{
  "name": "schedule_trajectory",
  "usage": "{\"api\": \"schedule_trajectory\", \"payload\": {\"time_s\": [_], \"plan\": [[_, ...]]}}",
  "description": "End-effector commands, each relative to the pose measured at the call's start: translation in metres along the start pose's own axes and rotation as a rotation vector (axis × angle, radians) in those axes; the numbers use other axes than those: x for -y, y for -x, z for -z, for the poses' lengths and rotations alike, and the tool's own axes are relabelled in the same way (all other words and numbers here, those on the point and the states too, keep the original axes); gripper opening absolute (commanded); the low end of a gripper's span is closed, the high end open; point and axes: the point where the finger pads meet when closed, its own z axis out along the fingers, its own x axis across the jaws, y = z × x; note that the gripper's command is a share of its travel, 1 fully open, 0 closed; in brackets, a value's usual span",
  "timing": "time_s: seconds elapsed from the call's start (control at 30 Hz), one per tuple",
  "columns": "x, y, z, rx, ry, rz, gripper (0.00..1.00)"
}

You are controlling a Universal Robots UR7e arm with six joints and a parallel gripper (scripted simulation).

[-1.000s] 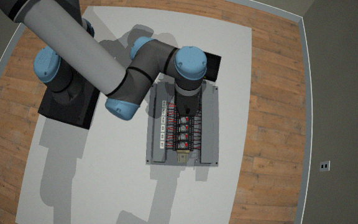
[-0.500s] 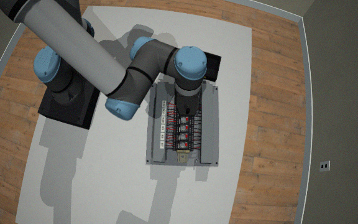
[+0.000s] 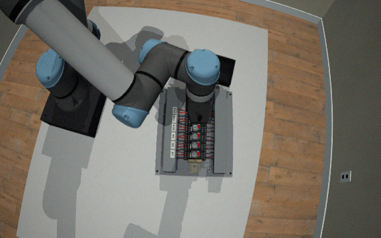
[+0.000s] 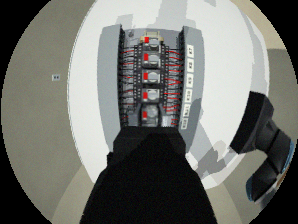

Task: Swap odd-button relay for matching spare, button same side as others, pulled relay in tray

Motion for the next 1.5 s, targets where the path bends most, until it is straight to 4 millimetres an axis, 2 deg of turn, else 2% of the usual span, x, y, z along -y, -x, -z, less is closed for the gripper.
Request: {"api": "schedule_trajectory", "payload": {"time_s": [0.0, 1.03, 1.07, 1.47], "plan": [[0.0001, 0.0004, -0.0003, 0.001, 0.0, 0.0, 0.0], [0.0002, 0.0004, -0.0052, 0.002, -0.001, 0.0, 0.0], [0.0006, 0.0004, -0.0044, 0.002, -0.002, 0.0, 1.0], [0.0006, 0.0004, -0.0044, 0.002, -0.002, 0.0, 1.0]]}}
